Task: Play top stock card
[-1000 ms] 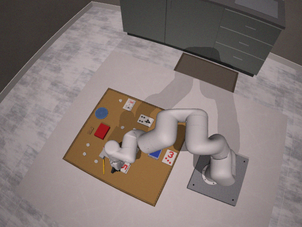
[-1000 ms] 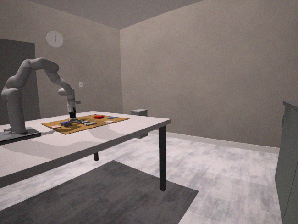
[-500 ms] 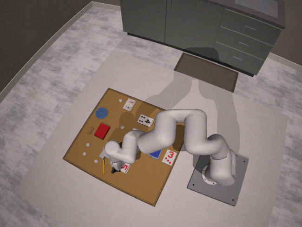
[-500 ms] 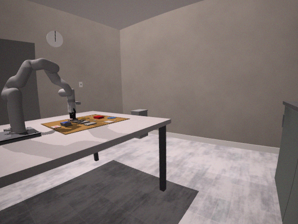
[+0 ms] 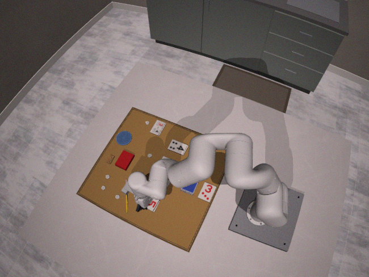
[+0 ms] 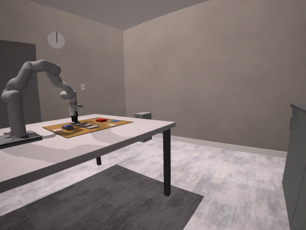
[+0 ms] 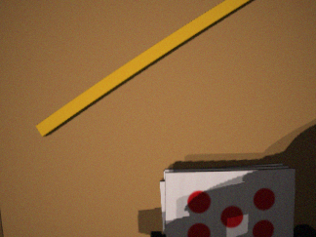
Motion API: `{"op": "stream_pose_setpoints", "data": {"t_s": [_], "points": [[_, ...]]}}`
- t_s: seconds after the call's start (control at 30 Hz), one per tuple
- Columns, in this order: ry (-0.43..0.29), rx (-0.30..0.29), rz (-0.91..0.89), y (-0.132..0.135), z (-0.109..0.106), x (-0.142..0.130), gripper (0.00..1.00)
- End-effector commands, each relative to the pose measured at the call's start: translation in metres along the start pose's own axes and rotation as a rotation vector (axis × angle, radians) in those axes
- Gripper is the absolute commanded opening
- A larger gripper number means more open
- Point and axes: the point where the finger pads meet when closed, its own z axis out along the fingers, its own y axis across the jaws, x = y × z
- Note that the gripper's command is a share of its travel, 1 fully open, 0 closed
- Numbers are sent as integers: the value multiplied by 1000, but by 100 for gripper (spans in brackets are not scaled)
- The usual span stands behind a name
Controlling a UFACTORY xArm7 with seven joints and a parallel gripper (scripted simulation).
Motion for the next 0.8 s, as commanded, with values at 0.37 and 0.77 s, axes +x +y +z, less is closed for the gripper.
{"op": "stream_pose_setpoints", "data": {"t_s": [0.37, 0.77], "points": [[5, 2, 0, -1, 3, 2, 74], [5, 2, 0, -1, 3, 2, 74]]}}
